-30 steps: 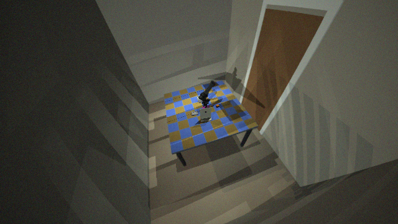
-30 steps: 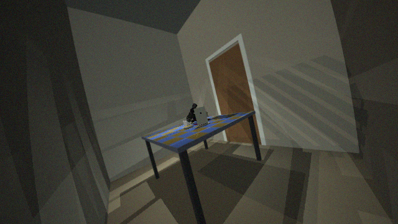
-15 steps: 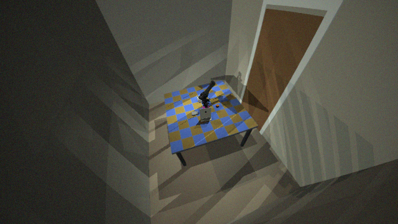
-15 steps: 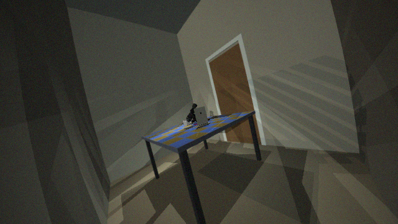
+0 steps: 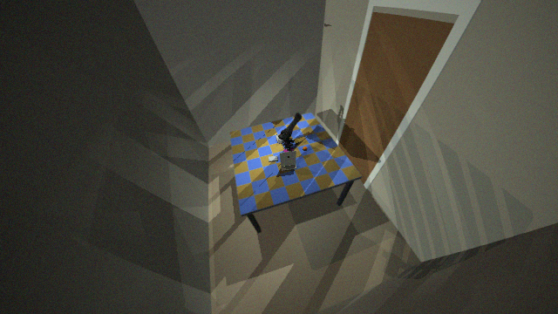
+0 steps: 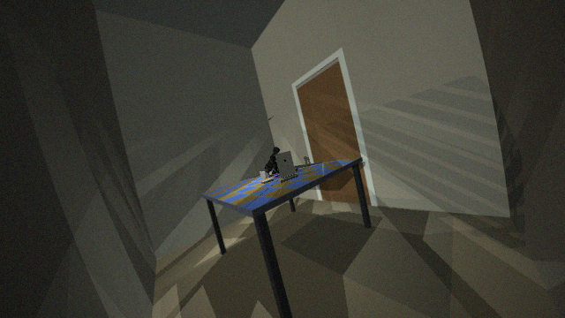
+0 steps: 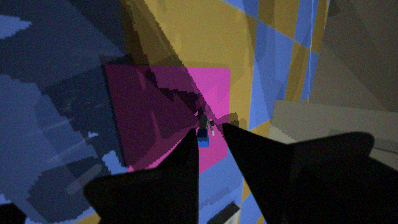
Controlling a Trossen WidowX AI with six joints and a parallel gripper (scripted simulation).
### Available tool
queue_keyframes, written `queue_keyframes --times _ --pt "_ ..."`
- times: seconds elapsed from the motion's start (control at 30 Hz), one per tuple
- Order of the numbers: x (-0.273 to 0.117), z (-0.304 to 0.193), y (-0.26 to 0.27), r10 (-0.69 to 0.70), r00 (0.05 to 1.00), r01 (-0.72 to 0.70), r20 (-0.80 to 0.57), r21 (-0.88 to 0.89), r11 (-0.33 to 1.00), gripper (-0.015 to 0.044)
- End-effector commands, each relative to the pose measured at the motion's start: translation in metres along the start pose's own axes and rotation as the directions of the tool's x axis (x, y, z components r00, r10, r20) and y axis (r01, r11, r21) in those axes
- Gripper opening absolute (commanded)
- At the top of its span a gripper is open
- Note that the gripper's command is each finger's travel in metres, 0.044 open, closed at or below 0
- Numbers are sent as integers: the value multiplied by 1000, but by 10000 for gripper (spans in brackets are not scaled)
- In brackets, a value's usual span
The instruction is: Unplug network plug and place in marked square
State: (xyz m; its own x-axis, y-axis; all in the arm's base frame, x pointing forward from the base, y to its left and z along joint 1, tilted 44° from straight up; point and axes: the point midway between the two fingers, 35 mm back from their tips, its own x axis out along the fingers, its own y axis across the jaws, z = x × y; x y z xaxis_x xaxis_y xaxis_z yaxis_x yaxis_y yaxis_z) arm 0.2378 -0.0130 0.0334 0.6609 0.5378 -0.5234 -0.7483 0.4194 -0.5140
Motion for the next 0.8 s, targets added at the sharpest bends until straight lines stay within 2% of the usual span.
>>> queue_keyframes --times 0.0,0.77 --pt "0 0 0 0 1000 0 0 -1 1000 156" --pt "-17 -3 1 7 1000 -7 -7 1 1000 156"
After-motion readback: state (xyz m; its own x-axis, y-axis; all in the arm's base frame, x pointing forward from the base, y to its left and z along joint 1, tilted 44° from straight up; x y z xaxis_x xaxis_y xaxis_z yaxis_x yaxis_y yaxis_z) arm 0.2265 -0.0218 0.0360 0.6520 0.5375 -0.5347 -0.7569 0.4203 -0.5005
